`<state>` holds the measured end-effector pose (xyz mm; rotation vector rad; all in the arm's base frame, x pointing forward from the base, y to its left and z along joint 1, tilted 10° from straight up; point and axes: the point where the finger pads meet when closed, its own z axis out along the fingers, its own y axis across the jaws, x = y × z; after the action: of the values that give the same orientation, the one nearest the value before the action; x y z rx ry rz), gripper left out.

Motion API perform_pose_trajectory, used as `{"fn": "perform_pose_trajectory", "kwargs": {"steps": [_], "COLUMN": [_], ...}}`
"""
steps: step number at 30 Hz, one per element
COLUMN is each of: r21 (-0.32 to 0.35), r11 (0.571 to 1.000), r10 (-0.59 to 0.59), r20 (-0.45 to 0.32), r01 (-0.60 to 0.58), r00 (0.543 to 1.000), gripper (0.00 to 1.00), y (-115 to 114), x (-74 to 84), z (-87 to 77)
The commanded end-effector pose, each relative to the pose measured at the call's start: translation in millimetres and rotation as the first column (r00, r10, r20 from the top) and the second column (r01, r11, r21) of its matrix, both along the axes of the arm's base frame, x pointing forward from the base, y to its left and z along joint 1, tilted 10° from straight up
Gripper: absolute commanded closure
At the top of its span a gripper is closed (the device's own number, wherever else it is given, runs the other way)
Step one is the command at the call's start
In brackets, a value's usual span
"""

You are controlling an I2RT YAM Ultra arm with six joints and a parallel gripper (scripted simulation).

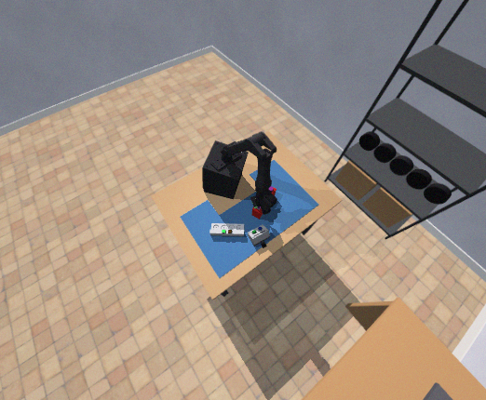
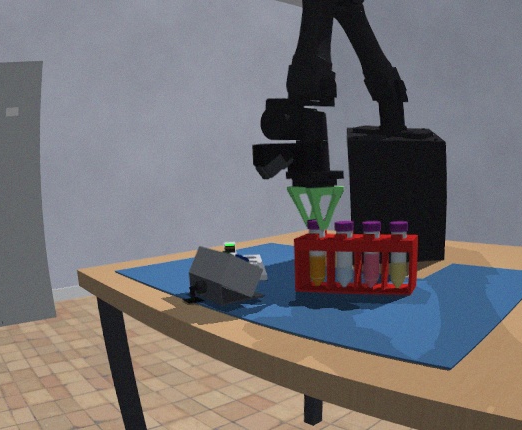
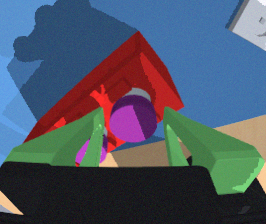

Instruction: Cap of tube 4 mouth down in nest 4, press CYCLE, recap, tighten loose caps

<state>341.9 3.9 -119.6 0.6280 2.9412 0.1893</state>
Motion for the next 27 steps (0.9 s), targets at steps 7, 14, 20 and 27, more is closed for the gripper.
{"fn": "perform_pose_trajectory", "kwargs": {"steps": [7,14,20,27], "r21": [-0.042,-0.093,-0.130,-0.142], "r11": [0.973,0.872,0.759,0.715], "r10": [0.227,0.484,0.647,0.695], "r20": [0.028,0.037,0.034,0.031], "r01": [-0.226,-0.480,-0.638,-0.685], "r00": [0.973,0.874,0.762,0.719], "gripper": [0.51,0.51,0.51,0.51], "y": [-0.5,-0.5,-0.5,-0.5], "x": [3.3,3.3,3.1,2.6], "z": [3.6,3.6,3.6,3.5]}}
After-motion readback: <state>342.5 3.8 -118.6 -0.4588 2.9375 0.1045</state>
